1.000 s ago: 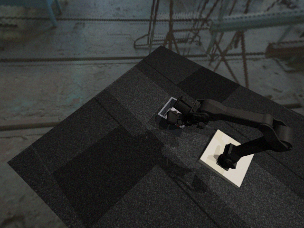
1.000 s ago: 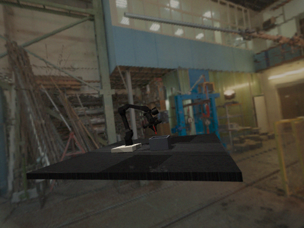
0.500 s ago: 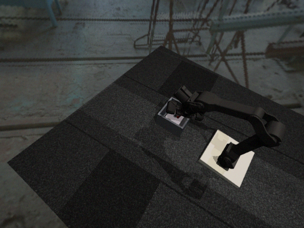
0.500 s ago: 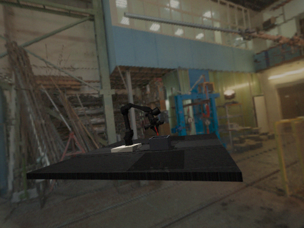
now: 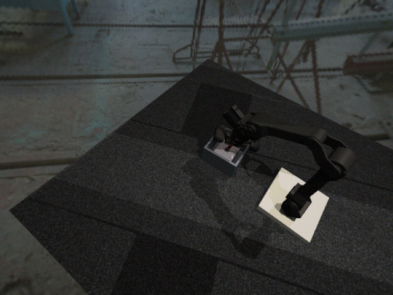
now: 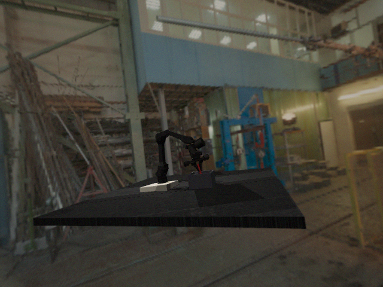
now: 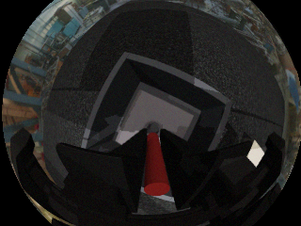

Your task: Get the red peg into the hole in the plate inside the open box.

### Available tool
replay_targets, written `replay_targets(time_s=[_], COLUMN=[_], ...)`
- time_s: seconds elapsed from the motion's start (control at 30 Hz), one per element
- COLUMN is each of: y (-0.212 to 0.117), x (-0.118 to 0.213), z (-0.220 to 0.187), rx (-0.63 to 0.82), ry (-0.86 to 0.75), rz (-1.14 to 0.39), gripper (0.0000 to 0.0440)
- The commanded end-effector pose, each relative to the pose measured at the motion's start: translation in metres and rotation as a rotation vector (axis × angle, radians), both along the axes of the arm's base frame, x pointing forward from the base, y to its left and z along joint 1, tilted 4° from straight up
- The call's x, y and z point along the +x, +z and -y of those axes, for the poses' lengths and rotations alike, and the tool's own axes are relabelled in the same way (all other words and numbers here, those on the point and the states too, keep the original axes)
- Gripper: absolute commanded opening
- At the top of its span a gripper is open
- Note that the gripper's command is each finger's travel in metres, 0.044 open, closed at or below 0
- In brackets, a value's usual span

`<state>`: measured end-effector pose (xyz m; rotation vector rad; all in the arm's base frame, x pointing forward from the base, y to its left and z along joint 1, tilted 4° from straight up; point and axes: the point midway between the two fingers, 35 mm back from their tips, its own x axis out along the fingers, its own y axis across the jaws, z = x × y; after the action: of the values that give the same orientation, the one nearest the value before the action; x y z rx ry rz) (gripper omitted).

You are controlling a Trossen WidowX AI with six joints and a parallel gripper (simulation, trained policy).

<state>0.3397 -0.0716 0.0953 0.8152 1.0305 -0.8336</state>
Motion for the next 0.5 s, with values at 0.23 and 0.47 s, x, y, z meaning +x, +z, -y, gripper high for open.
replay_targets(time_s=[0.23,0.47], y=[-0.031,-0.032], x=[0.01,0.023], z=[0.01,0.02], rx=[0.011,-0.008], ry=[0.031,0.049], rz=[-0.067,-0.081], gripper=[0.0142,0.0222])
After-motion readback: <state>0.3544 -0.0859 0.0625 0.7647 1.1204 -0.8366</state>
